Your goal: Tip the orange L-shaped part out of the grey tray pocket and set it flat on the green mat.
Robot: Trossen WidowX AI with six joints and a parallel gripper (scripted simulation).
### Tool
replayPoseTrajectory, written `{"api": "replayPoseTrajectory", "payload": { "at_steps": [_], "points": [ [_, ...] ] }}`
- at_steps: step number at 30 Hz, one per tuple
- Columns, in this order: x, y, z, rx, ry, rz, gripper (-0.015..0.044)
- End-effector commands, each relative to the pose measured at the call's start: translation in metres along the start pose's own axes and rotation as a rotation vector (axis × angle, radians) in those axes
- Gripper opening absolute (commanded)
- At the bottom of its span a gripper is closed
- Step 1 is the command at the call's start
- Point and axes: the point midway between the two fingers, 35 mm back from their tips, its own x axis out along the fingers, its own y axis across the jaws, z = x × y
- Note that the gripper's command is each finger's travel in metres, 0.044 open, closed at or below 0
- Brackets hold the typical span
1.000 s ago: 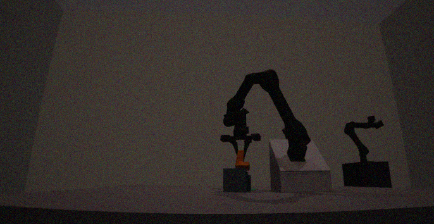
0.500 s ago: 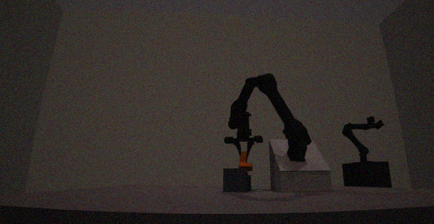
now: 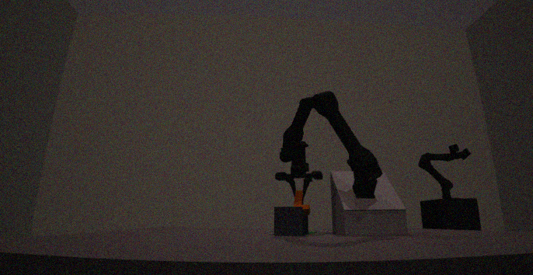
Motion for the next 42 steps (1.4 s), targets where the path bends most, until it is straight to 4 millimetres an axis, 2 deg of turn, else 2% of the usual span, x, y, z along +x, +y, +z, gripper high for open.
{"api": "replayPoseTrajectory", "payload": {
  "at_steps": [1,36,42],
  "points": [
    [0.007,0.000,0.001,0.004,-0.005,0.000,0.0000],
    [0.061,0.001,0.002,0.003,-0.007,0.000,0.0000],
    [0.063,0.001,0.002,0.003,-0.007,0.000,0.0000]
  ]
}}
